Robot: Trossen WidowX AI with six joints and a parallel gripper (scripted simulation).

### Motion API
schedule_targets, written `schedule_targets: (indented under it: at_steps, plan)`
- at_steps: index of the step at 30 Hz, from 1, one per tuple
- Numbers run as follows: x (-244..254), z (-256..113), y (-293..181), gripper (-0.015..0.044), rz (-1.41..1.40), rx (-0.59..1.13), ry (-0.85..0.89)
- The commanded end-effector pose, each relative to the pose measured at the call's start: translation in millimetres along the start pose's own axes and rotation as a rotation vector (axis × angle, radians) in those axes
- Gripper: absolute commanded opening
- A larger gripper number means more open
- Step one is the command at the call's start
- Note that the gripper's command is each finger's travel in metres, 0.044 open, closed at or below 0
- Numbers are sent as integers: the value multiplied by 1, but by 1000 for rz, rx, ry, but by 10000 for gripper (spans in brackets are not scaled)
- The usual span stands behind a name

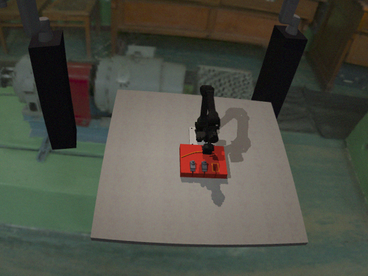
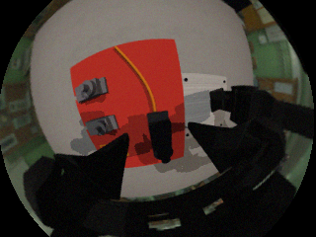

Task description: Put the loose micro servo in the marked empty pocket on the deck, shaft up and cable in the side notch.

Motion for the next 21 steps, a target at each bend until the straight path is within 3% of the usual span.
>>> schedule_targets:
  at_steps: [1, 13, 18, 21]
  plan:
    - [0, 4, 0, 440, 1, 2, -4]
    - [0, 4, 0, 125, 1, 2, -4]
    - [0, 4, 0, 92, 1, 2, -4]
    - [0, 0, 0, 13, 1, 2, -4]
Point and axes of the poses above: the point midway between the two fingers, 35 mm back from their tips, its own z axis out along the fingers, its own x axis across the jaws, y = z × x, the point moved 10 cm from there along -z, back along the fingers, and after that the axes turned 15 degrees about z, right-handed, at the moved point
